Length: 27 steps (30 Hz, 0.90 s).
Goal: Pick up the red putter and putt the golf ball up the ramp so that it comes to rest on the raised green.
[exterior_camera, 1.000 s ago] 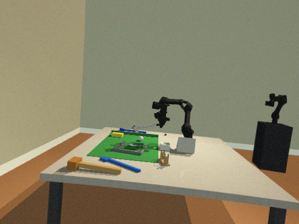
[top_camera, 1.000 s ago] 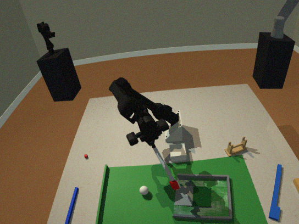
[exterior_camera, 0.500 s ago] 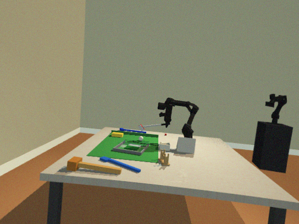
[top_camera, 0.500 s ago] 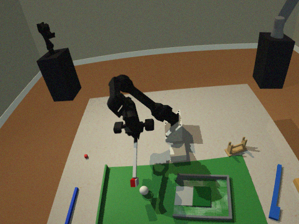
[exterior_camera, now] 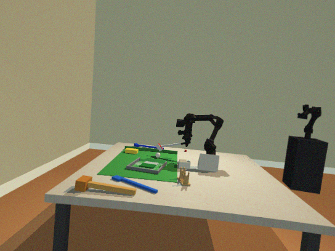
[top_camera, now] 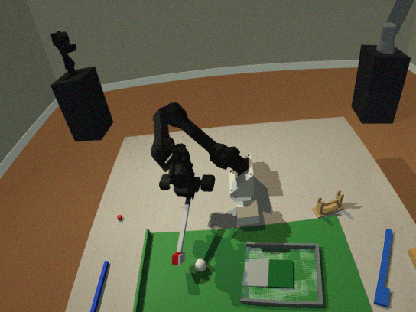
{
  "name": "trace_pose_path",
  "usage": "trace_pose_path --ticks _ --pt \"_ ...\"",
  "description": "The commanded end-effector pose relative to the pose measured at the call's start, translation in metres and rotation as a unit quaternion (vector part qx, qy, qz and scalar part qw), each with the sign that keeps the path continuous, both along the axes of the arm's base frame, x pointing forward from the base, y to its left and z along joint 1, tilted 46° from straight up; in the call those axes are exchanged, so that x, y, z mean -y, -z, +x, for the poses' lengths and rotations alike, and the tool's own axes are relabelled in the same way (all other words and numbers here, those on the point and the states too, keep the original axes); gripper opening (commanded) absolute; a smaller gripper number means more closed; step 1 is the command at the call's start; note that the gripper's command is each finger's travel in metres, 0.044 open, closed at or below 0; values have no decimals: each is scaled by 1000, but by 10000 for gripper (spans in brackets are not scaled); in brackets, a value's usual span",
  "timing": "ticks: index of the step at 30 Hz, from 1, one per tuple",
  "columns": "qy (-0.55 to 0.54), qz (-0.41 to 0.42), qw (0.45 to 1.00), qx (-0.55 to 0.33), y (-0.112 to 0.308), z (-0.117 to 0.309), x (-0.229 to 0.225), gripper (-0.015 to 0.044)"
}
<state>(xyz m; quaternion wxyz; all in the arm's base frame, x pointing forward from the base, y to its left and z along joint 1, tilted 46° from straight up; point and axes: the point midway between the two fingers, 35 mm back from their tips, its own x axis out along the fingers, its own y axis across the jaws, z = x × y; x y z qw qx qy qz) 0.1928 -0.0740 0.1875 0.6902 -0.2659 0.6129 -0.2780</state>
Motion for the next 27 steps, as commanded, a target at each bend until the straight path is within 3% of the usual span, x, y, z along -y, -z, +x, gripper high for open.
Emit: trace_pose_path --ticks 1,27 --pt "7 -3 1000 7 4 1 5 0" --pt "11 -2 1000 6 23 3 25 0"
